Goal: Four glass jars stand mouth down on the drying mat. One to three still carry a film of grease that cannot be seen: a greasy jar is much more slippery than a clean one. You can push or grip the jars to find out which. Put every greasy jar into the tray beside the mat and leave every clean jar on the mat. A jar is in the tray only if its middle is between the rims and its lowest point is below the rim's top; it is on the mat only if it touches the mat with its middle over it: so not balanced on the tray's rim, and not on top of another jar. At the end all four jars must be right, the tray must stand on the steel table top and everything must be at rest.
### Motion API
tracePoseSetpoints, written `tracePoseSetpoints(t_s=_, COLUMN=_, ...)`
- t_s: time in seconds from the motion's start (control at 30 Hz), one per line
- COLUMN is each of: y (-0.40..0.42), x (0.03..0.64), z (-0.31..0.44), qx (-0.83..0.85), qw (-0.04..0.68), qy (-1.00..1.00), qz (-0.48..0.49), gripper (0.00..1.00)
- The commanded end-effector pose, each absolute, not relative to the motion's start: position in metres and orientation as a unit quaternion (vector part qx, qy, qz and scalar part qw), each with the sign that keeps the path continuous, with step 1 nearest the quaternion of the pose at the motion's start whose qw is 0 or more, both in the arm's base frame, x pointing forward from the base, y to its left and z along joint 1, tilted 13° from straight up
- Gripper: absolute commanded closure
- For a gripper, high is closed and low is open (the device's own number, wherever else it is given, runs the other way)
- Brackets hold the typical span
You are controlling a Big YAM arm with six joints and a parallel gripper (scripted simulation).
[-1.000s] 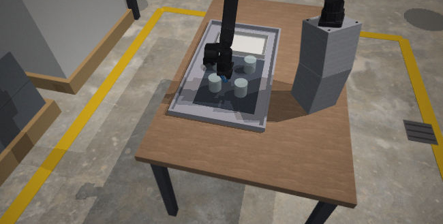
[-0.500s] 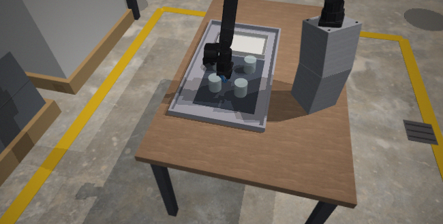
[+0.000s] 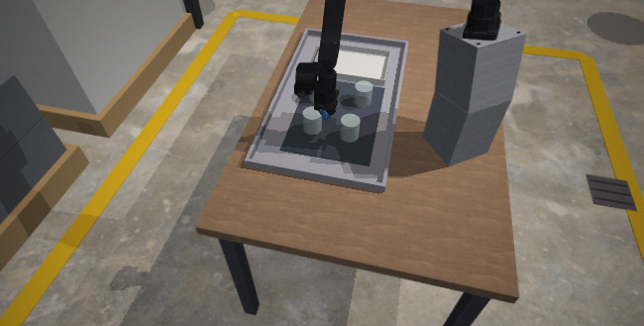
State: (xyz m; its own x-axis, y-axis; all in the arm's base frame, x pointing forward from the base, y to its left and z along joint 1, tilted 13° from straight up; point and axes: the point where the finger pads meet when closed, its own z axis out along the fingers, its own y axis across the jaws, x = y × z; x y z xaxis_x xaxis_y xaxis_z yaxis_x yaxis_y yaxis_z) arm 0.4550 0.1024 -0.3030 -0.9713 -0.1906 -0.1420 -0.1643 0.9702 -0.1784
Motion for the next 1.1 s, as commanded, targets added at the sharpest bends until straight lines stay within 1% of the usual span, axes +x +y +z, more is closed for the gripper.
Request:
tracePoseSetpoints(t_s=0.0, y=0.0984, x=0.4588, z=-0.3046, qx=-0.09, qw=0.076, qy=0.989, qz=-0.085, gripper=1.0)
tracePoseSetpoints(t_s=1.07, y=0.0991, x=0.4624, z=-0.3041, qx=-0.09, qw=0.076, qy=0.989, qz=-0.085, gripper=1.0)
